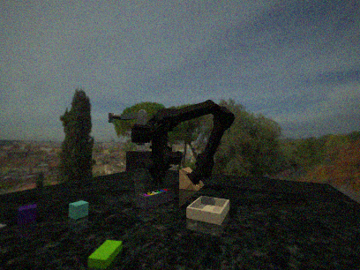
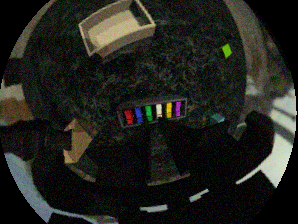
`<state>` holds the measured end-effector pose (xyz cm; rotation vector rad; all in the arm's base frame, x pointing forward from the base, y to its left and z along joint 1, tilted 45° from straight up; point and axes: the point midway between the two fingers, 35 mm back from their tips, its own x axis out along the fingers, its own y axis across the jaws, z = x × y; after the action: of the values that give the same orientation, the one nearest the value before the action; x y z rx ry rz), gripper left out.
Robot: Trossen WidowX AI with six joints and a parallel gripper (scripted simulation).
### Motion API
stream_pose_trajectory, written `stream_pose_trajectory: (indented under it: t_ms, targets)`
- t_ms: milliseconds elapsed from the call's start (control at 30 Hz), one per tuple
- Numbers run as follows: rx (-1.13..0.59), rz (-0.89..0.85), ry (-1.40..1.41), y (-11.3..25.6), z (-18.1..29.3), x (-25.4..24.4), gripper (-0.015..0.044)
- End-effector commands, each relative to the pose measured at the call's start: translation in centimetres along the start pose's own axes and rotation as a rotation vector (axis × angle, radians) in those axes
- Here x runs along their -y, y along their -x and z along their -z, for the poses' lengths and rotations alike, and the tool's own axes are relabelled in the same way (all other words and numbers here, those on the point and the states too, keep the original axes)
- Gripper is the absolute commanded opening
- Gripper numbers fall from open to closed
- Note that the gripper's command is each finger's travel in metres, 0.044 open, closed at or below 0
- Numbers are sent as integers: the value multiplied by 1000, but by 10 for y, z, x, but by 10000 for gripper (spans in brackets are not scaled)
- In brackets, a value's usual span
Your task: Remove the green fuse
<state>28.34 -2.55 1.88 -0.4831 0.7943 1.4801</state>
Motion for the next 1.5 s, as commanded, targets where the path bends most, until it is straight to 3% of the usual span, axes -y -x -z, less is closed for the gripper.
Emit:
stream_pose_trajectory:
  t_ms: [0,1467]
  targets:
    - [9,-5,-7,-6,-1,-2,71]
    - [10,-5,-7,-29,-1,-3,71]
